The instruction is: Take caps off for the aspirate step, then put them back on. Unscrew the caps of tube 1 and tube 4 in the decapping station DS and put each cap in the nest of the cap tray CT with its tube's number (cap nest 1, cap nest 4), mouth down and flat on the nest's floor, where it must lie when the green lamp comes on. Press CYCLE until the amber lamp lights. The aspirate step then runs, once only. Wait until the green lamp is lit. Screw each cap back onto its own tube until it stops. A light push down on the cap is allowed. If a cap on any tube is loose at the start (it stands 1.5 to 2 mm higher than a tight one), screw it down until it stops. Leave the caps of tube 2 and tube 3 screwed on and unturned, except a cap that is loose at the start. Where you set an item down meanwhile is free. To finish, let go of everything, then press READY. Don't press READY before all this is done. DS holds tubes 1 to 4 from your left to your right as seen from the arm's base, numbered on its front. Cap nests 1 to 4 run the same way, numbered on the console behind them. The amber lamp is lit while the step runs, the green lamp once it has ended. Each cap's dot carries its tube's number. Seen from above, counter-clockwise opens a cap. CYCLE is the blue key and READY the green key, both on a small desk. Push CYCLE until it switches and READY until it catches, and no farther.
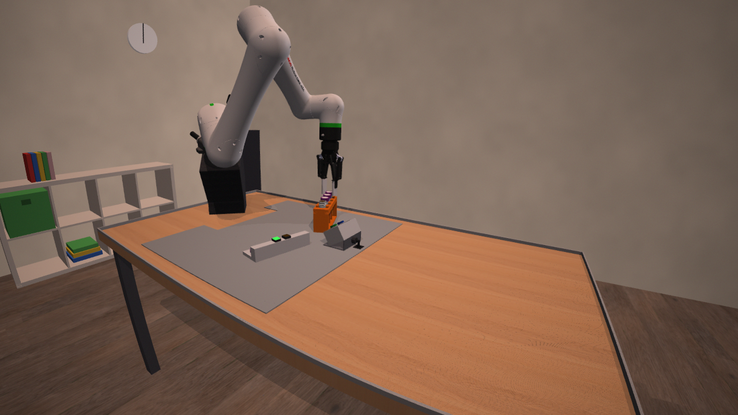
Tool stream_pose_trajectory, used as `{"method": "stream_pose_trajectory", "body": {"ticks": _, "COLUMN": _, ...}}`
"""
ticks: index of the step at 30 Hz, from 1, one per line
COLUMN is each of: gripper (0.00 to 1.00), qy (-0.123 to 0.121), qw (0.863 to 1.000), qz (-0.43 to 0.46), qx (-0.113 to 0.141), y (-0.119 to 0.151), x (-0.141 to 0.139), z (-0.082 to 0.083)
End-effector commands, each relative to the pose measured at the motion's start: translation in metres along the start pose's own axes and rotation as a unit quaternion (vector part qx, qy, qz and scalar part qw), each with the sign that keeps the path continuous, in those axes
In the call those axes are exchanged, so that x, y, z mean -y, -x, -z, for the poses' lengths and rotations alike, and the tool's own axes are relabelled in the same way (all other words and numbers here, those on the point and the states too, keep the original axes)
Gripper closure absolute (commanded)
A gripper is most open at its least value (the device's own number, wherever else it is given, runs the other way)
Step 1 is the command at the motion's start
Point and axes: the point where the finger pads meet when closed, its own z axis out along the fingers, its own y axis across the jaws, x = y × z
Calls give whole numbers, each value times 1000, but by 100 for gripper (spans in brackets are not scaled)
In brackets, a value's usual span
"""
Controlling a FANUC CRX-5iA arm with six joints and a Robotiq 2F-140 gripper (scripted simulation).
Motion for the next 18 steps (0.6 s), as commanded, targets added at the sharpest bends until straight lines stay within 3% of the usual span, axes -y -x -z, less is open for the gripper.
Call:
{"method": "stream_pose_trajectory", "body": {"ticks": 1, "gripper": 65, "qy": 0, "qw": 1000, "qz": 0, "qx": 0, "y": 0, "x": 0, "z": 0}}
{"method": "stream_pose_trajectory", "body": {"ticks": 6, "gripper": 65, "qy": 0, "qw": 1000, "qz": 0, "qx": 0, "y": 0, "x": 0, "z": 0}}
{"method": "stream_pose_trajectory", "body": {"ticks": 9, "gripper": 65, "qy": 0, "qw": 992, "qz": 125, "qx": 0, "y": 0, "x": 0, "z": 1}}
{"method": "stream_pose_trajectory", "body": {"ticks": 10, "gripper": 65, "qy": 0, "qw": 992, "qz": 125, "qx": 0, "y": 0, "x": 0, "z": 1}}
{"method": "stream_pose_trajectory", "body": {"ticks": 18, "gripper": 65, "qy": 0, "qw": 958, "qz": 287, "qx": 0, "y": 0, "x": 0, "z": 1}}
